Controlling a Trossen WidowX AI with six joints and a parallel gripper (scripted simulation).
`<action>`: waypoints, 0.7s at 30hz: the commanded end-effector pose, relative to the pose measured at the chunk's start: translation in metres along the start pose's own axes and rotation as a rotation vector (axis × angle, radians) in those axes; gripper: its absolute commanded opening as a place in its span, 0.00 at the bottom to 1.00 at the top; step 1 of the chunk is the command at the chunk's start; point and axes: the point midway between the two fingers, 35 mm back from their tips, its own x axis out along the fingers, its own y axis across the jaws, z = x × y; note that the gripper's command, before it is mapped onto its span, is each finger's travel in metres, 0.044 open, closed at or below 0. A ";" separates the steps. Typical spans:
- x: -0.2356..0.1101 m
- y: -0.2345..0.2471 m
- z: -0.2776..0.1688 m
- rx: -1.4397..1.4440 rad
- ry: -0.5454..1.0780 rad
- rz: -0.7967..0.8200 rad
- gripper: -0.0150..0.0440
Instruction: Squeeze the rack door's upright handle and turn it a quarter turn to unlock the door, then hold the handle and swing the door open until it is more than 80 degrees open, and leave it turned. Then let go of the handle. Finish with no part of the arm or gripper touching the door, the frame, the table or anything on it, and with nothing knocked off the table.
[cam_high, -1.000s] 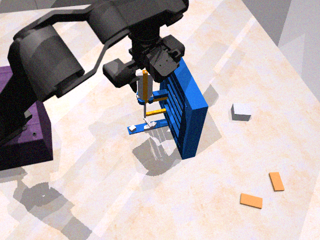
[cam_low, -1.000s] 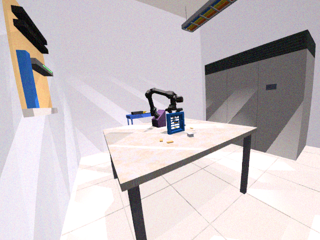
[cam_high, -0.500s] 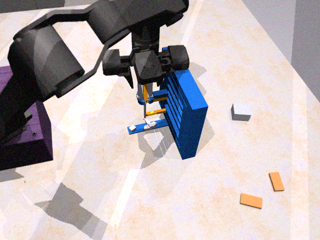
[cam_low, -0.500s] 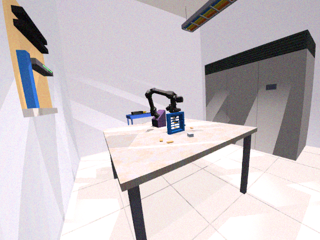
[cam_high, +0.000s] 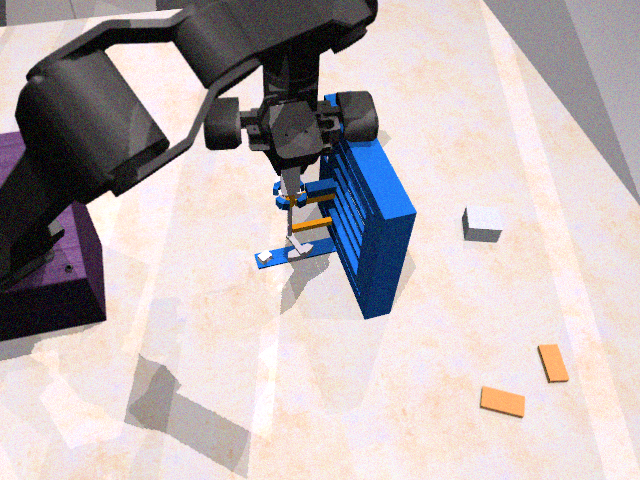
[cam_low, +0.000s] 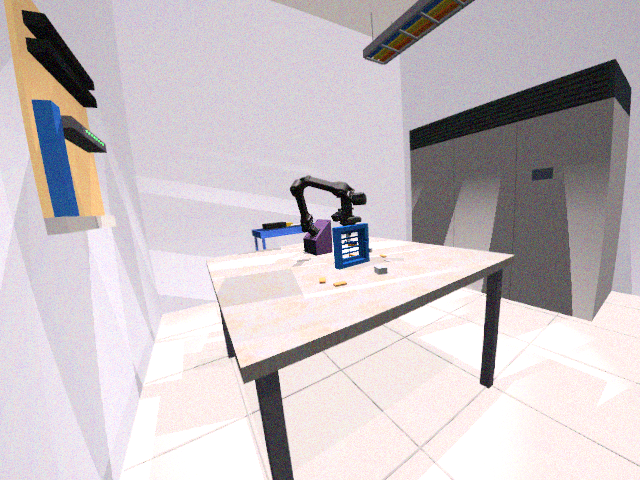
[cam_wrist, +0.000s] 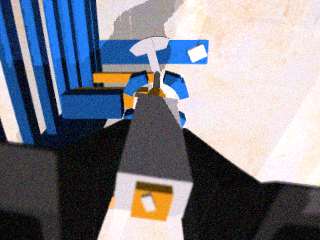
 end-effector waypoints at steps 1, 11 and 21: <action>0.001 0.000 0.000 0.003 -0.004 0.001 0.29; 0.000 -0.003 0.003 -0.091 -0.004 0.001 0.28; 0.000 -0.009 0.008 -0.304 -0.004 0.000 0.28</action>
